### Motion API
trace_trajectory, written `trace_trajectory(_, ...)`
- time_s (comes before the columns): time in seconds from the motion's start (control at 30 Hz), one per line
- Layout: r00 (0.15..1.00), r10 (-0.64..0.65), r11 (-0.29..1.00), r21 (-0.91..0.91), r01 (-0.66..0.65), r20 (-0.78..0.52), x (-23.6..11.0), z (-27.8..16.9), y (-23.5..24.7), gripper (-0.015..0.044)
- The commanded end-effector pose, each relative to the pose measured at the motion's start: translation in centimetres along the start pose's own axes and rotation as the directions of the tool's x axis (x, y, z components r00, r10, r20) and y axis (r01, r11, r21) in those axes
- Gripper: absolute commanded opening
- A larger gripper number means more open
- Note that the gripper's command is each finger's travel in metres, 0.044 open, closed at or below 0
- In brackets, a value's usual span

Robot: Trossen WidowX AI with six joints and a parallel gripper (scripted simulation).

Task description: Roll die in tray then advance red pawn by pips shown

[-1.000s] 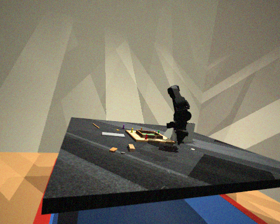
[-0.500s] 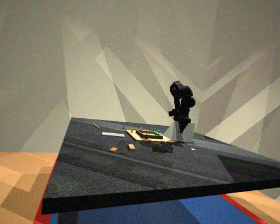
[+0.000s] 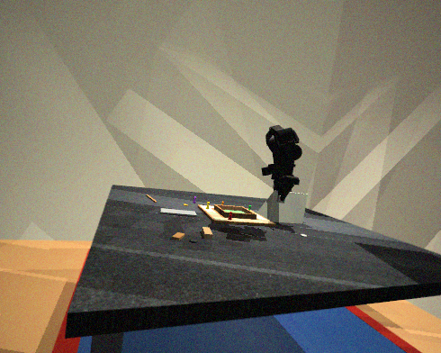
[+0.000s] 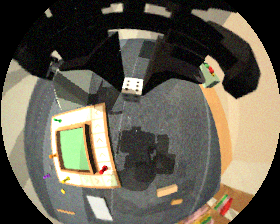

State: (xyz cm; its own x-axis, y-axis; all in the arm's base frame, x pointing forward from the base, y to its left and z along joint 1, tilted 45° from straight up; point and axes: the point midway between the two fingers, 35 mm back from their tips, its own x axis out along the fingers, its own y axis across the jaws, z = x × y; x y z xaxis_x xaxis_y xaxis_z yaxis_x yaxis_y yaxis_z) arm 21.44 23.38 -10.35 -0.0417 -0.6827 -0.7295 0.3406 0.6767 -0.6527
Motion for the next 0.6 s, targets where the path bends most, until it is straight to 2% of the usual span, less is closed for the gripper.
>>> trace_trajectory(0.0, 1.0, 0.006, 0.995, -0.095, -0.006, 0.001, -0.1, 1.2, -0.7, 0.0)
trace_trajectory(0.57, 1.0, 0.019, 0.846, -0.533, -0.015, 0.001, 0.2, 6.2, -4.5, 0.0)
